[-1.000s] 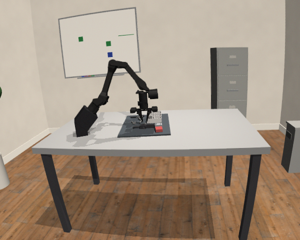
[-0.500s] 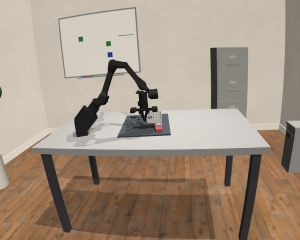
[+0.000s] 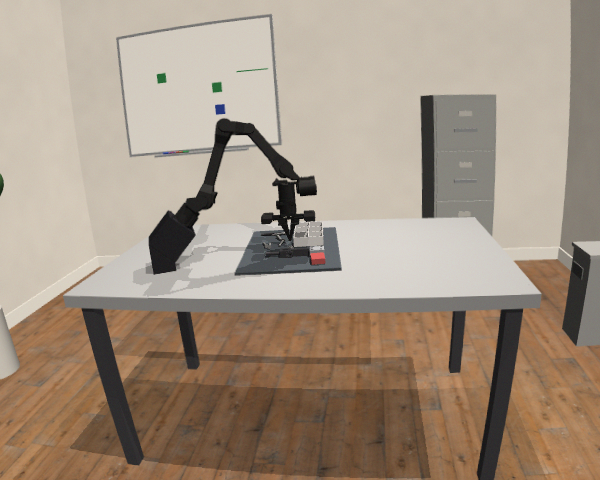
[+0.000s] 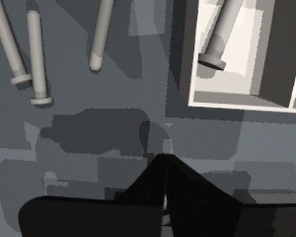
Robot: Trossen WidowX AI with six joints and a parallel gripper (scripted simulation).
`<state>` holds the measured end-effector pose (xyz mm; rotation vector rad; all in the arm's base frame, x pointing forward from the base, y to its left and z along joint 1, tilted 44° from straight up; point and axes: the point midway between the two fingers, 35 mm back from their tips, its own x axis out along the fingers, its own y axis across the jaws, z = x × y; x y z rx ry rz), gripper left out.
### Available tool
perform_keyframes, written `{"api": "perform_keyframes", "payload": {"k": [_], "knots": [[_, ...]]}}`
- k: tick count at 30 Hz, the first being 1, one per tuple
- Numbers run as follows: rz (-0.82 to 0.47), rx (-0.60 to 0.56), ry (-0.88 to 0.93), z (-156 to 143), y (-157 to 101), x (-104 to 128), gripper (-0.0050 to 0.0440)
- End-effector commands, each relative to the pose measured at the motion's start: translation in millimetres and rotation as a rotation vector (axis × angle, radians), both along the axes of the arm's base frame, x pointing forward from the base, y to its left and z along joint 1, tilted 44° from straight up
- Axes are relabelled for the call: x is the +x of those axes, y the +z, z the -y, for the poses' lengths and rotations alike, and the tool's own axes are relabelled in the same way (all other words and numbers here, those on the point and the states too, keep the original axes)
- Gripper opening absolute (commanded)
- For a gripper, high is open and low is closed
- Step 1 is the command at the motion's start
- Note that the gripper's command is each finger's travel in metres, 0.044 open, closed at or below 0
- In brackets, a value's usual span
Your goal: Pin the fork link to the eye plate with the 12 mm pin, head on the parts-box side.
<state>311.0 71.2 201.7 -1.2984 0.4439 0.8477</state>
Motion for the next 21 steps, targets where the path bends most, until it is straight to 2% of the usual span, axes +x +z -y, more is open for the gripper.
{"api": "perform_keyframes", "payload": {"k": [1, 21], "knots": [[0.000, 0.000, -0.002, -0.9, 1.0, -0.3, 0.0000], [0.000, 0.000, -0.002, -7.2, -15.0, 13.8, 0.0000]]}}
